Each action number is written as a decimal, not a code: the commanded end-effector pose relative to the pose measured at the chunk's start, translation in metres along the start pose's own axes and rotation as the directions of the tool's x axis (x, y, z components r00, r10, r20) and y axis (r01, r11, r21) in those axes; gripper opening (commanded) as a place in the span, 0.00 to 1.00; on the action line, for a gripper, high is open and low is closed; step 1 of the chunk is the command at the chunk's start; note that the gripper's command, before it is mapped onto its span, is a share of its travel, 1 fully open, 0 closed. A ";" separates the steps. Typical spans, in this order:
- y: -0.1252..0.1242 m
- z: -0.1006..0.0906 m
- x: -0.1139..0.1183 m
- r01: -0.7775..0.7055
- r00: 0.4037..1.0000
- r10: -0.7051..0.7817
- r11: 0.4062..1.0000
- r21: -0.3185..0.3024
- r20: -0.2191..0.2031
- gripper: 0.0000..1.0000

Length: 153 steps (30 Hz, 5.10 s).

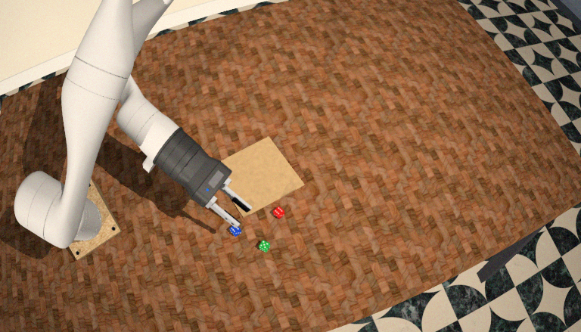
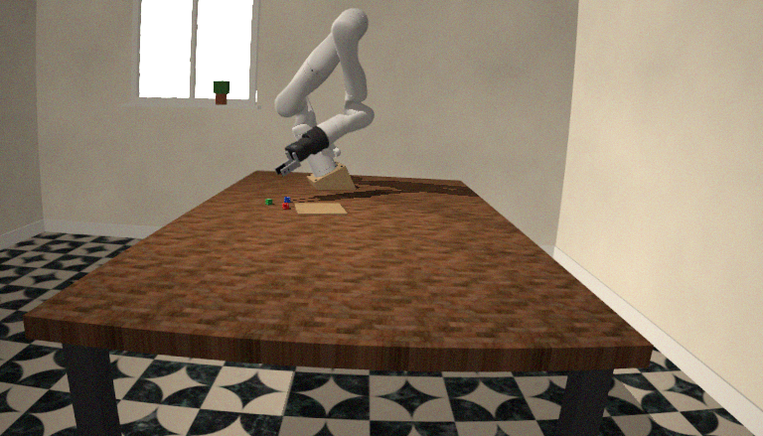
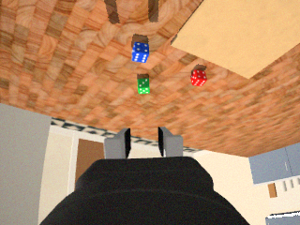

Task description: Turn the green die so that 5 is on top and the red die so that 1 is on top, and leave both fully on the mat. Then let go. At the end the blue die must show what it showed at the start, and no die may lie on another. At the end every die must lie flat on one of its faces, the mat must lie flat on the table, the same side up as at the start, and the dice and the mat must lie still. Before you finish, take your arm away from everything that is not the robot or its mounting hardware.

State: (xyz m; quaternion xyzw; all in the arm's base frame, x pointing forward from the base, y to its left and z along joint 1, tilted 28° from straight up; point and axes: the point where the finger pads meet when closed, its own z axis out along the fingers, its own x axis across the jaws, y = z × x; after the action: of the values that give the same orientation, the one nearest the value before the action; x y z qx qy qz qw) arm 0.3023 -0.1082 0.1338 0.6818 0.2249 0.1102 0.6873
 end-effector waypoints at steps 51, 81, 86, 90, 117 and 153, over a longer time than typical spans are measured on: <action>0.003 0.008 -0.008 -0.512 0.849 0.507 0.859 -0.003 0.151 0.64; 0.012 0.021 -0.025 -0.948 0.086 0.959 0.162 -0.273 0.271 0.64; 0.015 0.024 -0.030 -0.932 -0.134 0.960 -0.038 -0.361 0.245 0.64; 0.016 0.025 -0.032 -0.911 -0.222 0.948 -0.119 -0.396 0.227 0.64; 0.022 0.028 -0.061 0.017 -0.909 0.234 -0.807 -0.591 -0.346 0.64; 0.020 0.015 -0.057 0.954 0.114 -0.586 -0.163 0.254 -0.803 0.64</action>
State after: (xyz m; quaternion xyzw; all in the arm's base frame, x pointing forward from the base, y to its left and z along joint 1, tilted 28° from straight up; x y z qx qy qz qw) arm 0.2584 -0.1491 0.1596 0.5245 0.7721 -0.3322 0.1357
